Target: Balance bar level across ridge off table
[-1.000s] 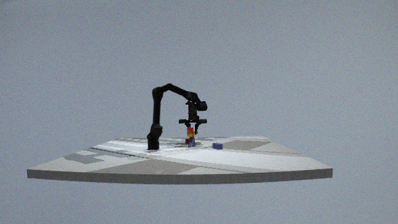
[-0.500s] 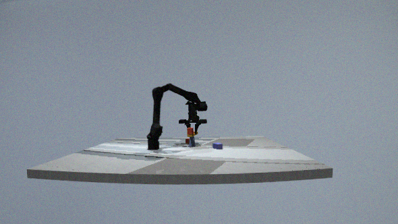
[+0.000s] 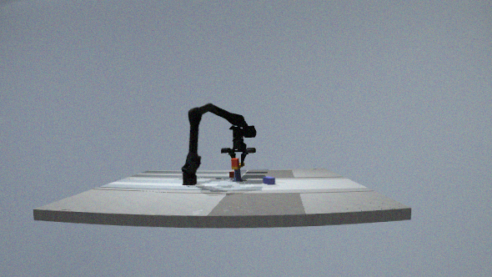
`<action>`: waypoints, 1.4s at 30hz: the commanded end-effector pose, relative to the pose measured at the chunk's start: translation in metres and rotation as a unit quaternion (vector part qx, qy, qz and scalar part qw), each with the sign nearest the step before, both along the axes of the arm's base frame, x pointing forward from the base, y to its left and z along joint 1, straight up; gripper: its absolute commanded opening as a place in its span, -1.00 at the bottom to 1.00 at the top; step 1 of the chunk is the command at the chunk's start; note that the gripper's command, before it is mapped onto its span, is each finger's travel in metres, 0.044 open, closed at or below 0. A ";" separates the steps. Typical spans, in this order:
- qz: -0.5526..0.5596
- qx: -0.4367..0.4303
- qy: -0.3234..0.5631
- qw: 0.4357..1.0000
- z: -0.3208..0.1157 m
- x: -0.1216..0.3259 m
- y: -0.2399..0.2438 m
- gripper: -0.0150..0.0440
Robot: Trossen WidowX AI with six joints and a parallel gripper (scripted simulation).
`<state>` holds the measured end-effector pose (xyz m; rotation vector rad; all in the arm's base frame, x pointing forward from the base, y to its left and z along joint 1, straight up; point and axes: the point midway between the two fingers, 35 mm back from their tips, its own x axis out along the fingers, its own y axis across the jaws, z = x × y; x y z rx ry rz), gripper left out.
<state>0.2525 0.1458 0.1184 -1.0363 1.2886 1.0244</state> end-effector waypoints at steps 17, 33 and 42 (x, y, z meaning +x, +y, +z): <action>0.001 0.002 0.001 1.000 -0.002 0.000 0.000 -0.49; 0.001 0.002 0.001 1.000 -0.003 0.000 0.000 -0.49; 0.001 0.002 0.001 1.000 -0.004 0.000 0.000 -0.49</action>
